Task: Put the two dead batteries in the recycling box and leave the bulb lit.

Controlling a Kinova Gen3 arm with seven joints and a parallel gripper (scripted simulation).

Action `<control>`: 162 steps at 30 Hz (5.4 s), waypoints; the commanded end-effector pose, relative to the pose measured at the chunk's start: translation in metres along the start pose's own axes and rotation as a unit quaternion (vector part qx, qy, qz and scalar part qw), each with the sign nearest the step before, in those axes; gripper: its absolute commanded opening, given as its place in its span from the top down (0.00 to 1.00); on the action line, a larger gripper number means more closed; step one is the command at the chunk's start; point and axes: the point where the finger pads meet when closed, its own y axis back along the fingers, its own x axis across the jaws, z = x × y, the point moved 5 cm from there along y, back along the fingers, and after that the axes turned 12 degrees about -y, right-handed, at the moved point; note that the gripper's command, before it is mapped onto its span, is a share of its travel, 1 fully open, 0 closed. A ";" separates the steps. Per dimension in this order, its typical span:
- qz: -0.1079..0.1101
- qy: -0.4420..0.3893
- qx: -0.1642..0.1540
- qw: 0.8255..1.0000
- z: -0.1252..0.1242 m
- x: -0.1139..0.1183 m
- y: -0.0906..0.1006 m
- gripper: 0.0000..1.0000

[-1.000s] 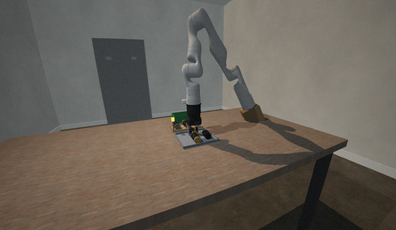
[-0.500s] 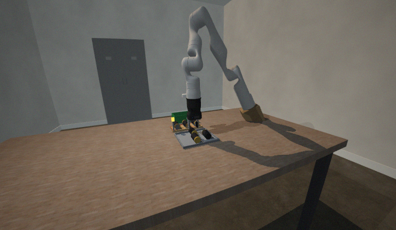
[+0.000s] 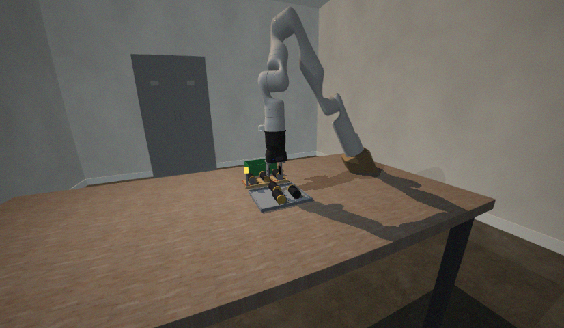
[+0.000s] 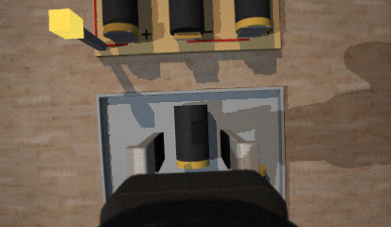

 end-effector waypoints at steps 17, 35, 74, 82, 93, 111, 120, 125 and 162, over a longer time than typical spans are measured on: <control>-0.001 0.000 -0.002 1.000 0.000 0.000 0.058 0.10; -0.001 0.000 -0.002 1.000 -0.003 -0.003 0.067 0.10; -0.001 0.000 -0.002 1.000 -0.116 -0.091 0.067 0.10; -0.001 0.000 -0.002 1.000 -0.117 -0.091 0.067 0.10; -0.001 -0.001 -0.002 1.000 -0.117 -0.091 0.067 0.10; -0.001 -0.012 -0.002 1.000 -0.117 -0.091 0.067 0.10; -0.001 -0.023 -0.002 1.000 -0.117 -0.091 0.067 0.10; -0.001 -0.034 -0.002 0.999 -0.117 -0.091 0.067 0.10; -0.001 -0.178 -0.002 0.984 -0.117 -0.091 0.067 0.10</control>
